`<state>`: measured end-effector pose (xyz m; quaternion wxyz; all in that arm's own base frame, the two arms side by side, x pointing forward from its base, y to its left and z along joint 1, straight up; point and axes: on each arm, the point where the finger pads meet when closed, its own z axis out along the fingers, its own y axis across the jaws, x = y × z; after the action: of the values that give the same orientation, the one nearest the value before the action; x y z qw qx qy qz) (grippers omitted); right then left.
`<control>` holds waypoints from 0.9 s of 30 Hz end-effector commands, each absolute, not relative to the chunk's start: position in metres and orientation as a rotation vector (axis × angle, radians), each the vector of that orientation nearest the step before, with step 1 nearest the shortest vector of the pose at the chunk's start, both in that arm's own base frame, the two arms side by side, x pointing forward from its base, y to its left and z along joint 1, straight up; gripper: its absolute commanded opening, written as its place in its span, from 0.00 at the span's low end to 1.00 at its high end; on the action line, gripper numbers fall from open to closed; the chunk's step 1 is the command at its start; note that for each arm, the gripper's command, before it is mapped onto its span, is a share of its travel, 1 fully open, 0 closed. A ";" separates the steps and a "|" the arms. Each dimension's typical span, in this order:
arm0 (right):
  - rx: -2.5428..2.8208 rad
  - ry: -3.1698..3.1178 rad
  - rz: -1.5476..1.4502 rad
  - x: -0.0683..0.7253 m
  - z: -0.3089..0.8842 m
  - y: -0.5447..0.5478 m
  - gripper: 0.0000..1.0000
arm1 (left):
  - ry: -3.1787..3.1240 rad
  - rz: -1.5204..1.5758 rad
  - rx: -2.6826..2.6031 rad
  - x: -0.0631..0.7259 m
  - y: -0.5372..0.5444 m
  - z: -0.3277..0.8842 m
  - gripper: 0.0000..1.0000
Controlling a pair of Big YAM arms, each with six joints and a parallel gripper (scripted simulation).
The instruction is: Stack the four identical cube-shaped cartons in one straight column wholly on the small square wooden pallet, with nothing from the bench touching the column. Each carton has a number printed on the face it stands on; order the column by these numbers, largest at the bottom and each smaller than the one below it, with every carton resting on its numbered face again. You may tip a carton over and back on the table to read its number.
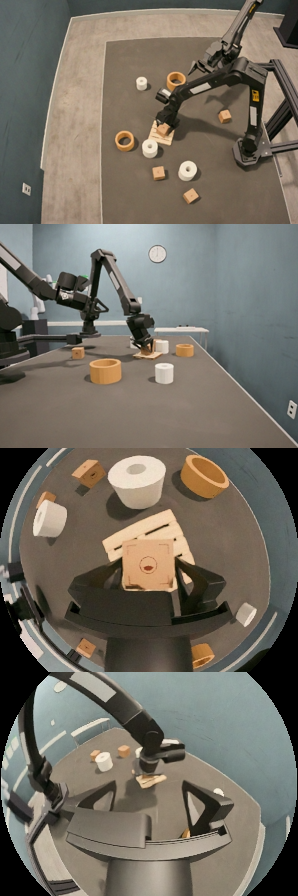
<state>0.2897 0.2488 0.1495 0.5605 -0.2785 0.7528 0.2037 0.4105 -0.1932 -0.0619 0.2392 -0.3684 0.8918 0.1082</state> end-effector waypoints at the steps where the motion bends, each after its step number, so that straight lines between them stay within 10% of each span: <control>1: -0.656 1.754 0.489 0.293 0.157 0.253 1.00 | 2.400 0.233 -1.043 0.413 -0.196 -0.047 0.75; 27: -0.656 1.754 0.489 0.293 0.157 0.253 1.00 | 2.382 0.166 -1.041 0.400 -0.251 0.051 0.75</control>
<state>0.2897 0.2488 0.1495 0.5605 -0.2785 0.7528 0.2037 0.3931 -0.2150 -0.0090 0.2434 -0.3701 0.8907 0.1021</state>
